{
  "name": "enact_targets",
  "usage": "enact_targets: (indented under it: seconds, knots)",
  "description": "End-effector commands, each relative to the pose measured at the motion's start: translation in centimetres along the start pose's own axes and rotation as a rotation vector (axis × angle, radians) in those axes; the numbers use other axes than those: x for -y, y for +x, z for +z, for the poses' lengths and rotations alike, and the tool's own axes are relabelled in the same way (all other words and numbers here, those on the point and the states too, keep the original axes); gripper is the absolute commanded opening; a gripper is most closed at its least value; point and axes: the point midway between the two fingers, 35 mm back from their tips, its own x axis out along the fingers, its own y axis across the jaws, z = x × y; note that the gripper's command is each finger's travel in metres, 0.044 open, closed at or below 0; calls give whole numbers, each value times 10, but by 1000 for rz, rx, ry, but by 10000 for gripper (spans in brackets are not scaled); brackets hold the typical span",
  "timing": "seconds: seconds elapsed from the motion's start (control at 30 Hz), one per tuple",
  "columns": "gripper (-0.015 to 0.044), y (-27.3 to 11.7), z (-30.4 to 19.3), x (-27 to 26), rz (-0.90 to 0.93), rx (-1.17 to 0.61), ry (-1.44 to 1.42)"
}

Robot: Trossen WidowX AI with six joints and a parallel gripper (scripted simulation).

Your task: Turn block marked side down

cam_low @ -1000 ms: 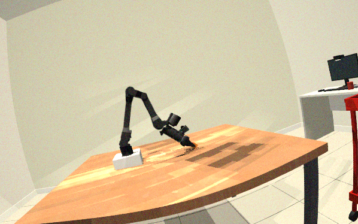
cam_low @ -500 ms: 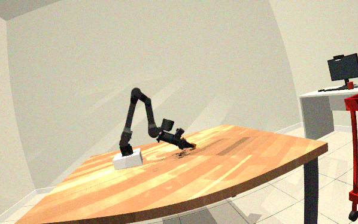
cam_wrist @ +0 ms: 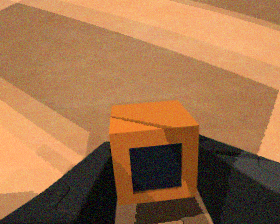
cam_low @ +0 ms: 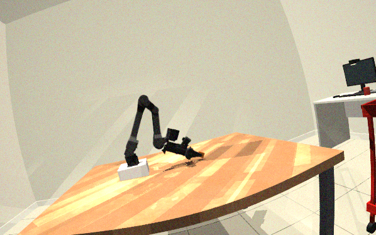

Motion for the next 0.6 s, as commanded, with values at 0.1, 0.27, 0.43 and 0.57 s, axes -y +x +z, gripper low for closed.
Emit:
enact_targets:
  seconds: [0.1,0.27,0.43,0.57]
  knots:
    - [0,0,1,0,-4,7,-6]
    - [79,0,1,0,-4,7,-6]
    - [210,0,1,0,-4,7,-6]
    - [315,0,1,0,-4,7,-6]
